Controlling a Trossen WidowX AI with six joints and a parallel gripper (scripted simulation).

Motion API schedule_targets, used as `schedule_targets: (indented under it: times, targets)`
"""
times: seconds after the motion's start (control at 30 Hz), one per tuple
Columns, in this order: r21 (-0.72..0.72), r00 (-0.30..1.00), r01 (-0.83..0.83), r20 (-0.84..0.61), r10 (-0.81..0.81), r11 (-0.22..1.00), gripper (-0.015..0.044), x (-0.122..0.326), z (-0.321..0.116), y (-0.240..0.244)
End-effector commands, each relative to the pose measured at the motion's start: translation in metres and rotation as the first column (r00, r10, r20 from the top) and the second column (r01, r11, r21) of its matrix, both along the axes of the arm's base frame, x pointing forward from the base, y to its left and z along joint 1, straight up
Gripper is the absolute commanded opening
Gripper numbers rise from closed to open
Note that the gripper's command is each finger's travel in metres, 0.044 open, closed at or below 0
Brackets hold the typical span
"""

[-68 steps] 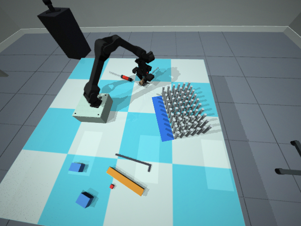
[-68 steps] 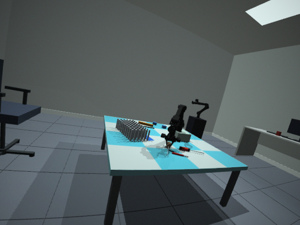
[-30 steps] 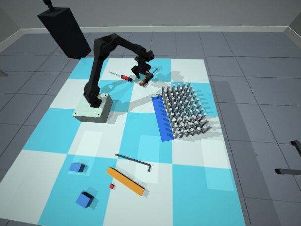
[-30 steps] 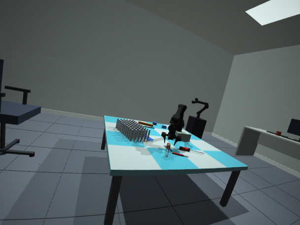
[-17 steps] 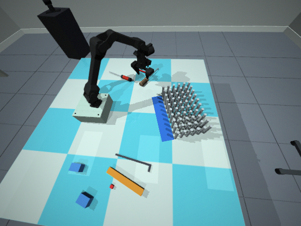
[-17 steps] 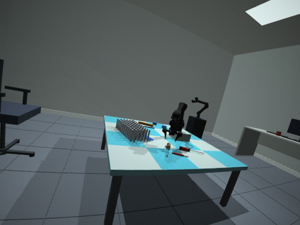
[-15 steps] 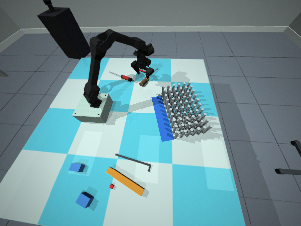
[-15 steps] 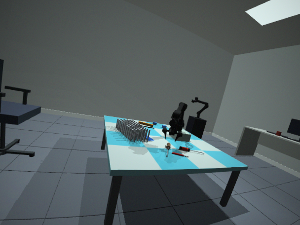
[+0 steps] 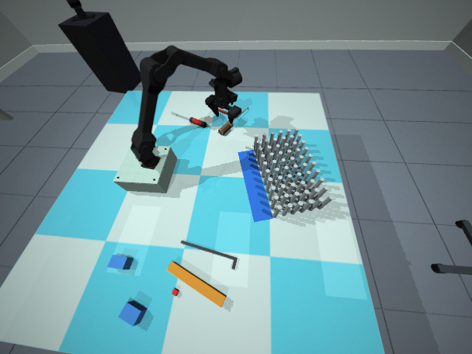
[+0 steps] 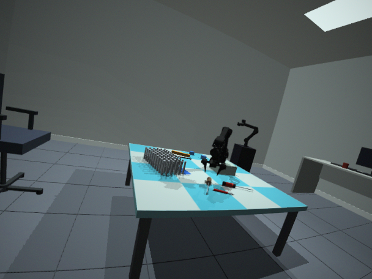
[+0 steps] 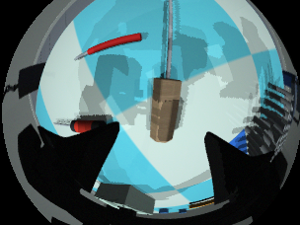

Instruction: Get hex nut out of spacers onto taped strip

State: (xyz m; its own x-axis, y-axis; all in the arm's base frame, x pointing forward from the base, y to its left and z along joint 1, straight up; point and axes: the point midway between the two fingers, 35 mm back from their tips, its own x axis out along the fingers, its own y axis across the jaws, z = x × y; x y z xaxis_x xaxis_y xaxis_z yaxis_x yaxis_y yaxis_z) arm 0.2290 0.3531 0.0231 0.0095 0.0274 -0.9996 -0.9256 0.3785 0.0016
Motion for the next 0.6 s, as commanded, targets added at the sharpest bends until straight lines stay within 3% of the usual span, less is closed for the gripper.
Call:
schedule_targets:
  times: [0.0, 0.13, 0.3, 0.43, 0.57]
  targets:
    - [0.022, 0.991, 0.131, 0.000, -0.131, 0.991, 0.0440, 0.0004, -0.0008, 0.0002]
    - [0.084, 0.865, 0.502, -0.030, -0.502, 0.861, 0.0440, 0.0013, -0.0026, 0.0009]
    - [0.123, 0.526, 0.849, -0.128, -0.841, 0.513, 0.0440, 0.0019, -0.0041, 0.0009]
    - [0.098, 0.165, 0.985, -0.230, -0.959, 0.146, 0.0440, 0.0020, -0.0047, 0.0003]
    - [0.013, -0.218, 0.972, -0.320, -0.922, -0.234, 0.0440, 0.0016, -0.0047, -0.0010]
